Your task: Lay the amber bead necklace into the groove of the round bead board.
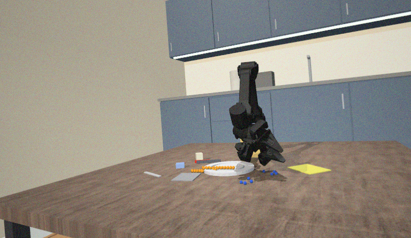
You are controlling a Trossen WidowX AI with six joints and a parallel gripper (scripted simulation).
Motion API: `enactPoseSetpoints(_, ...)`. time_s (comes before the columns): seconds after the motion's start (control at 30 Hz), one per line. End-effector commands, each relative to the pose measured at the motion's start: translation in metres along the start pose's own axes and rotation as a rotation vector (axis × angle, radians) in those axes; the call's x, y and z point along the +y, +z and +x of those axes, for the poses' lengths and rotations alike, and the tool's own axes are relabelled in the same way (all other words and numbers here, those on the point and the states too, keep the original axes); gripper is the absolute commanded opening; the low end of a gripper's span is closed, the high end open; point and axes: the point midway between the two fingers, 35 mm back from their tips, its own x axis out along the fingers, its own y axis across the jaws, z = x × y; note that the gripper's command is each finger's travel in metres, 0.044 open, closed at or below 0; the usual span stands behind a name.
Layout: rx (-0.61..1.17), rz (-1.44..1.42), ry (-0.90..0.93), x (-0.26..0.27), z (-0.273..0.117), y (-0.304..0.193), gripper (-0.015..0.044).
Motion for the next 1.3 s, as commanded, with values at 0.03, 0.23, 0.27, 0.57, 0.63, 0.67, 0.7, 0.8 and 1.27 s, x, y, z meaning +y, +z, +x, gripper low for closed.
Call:
enactPoseSetpoints(0.03,-0.123,-0.033,-0.024,0.004,-0.014,0.027,0.0250)
enactPoseSetpoints(0.23,-0.267,-0.072,-0.090,0.003,-0.036,0.060,0.0250)
enactPoseSetpoints(0.27,-0.290,-0.079,-0.104,0.002,-0.040,0.065,0.0250)
enactPoseSetpoints(0.57,-0.467,-0.134,-0.263,-0.007,-0.085,0.103,0.0250)
enactPoseSetpoints(0.63,-0.499,-0.145,-0.307,-0.010,-0.096,0.110,0.0250)
enactPoseSetpoints(0.67,-0.514,-0.150,-0.329,-0.012,-0.101,0.113,0.0250)
enactPoseSetpoints(0.7,-0.528,-0.156,-0.352,-0.013,-0.107,0.116,0.0250)
enactPoseSetpoints(0.8,-0.565,-0.171,-0.426,-0.019,-0.125,0.123,0.0250)
enactPoseSetpoints(1.27,-0.622,-0.229,-0.816,-0.048,-0.217,0.133,0.0250)
